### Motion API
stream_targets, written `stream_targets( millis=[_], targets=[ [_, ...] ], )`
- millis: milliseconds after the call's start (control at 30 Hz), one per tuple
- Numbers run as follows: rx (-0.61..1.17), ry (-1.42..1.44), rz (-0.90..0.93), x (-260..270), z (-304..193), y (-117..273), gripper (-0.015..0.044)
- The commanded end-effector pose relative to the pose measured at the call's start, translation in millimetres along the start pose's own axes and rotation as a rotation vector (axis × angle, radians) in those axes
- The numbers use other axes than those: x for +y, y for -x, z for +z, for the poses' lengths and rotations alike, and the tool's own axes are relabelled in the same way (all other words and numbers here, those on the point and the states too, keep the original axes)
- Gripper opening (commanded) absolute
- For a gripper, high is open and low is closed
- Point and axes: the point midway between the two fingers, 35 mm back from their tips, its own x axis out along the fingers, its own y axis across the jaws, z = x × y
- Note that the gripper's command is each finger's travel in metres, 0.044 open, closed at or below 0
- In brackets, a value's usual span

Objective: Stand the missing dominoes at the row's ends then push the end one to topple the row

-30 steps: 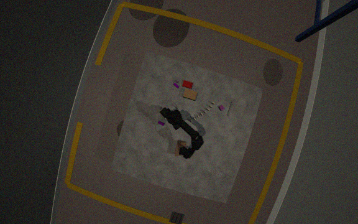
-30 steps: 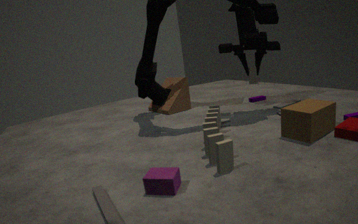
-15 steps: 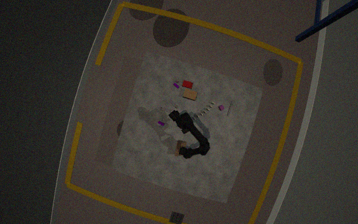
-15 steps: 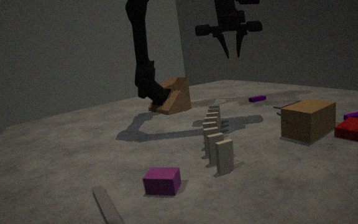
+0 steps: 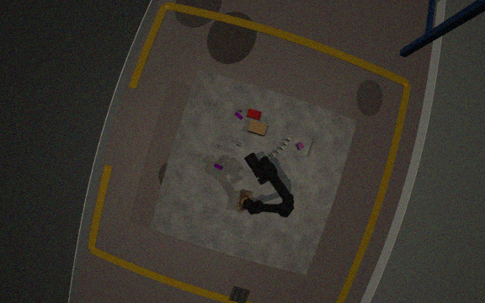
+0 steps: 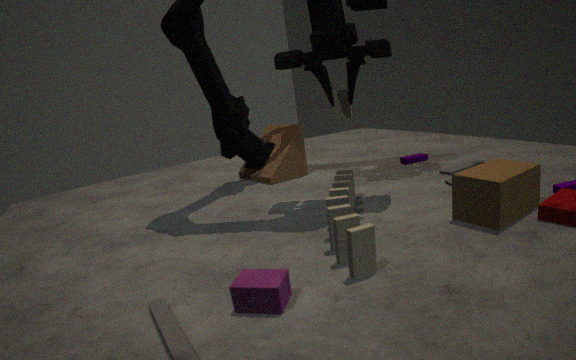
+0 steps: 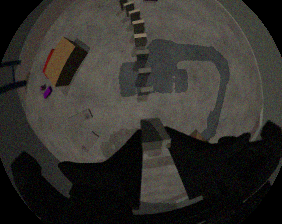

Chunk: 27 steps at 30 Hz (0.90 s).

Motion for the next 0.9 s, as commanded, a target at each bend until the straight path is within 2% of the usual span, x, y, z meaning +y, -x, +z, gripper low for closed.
stream_targets(
  millis=[0, 700, 867],
  targets=[
    [-0.002, 0.002, -0.001, 1, 3, -16, 0.0107],
    [-0.008, 0.018, -0.027, -5, 3, -110, 0.0107],
    [-0.009, 0.02, -0.03, -7, 2, -117, 0.0107]
  ],
)
